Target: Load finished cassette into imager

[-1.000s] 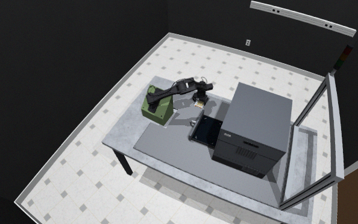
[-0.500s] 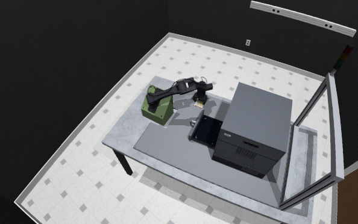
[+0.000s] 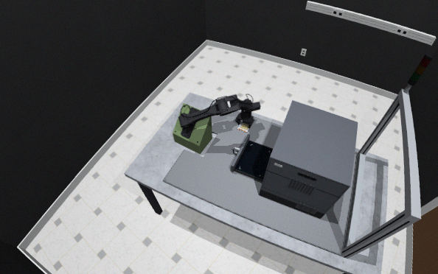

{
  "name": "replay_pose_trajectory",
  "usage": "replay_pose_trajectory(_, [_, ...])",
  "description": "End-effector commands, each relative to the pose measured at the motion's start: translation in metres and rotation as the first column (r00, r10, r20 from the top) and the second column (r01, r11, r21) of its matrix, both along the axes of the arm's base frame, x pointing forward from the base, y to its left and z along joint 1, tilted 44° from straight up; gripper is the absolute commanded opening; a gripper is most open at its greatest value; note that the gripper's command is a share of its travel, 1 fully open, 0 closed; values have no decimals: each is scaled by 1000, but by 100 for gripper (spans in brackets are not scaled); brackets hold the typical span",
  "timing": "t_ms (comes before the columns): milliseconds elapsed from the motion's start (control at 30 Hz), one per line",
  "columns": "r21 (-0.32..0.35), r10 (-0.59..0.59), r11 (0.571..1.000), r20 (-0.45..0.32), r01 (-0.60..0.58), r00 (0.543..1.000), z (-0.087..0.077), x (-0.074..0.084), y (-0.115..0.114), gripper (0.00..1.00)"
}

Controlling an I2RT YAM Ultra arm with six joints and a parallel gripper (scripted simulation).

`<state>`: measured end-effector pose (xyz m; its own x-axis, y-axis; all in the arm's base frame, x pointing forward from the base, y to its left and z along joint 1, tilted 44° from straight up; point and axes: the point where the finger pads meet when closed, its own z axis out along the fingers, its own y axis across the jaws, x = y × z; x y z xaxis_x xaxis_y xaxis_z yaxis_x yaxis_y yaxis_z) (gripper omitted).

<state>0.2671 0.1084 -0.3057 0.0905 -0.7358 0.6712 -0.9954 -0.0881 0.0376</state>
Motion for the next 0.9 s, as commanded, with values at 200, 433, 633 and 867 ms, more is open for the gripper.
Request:
replay_pose_trajectory(200, [-19,3,1000,2,-3,1000,-2,0,-2,0])
replay_pose_trajectory(433, [-17,9,1000,6,-9,1000,6,10,10,0])
replay_pose_trajectory(633, [-5,5,1000,-4,-5,1000,10,6,19,0])
replay_pose_trajectory(867, [7,5,1000,9,-5,1000,20,12,28,0])
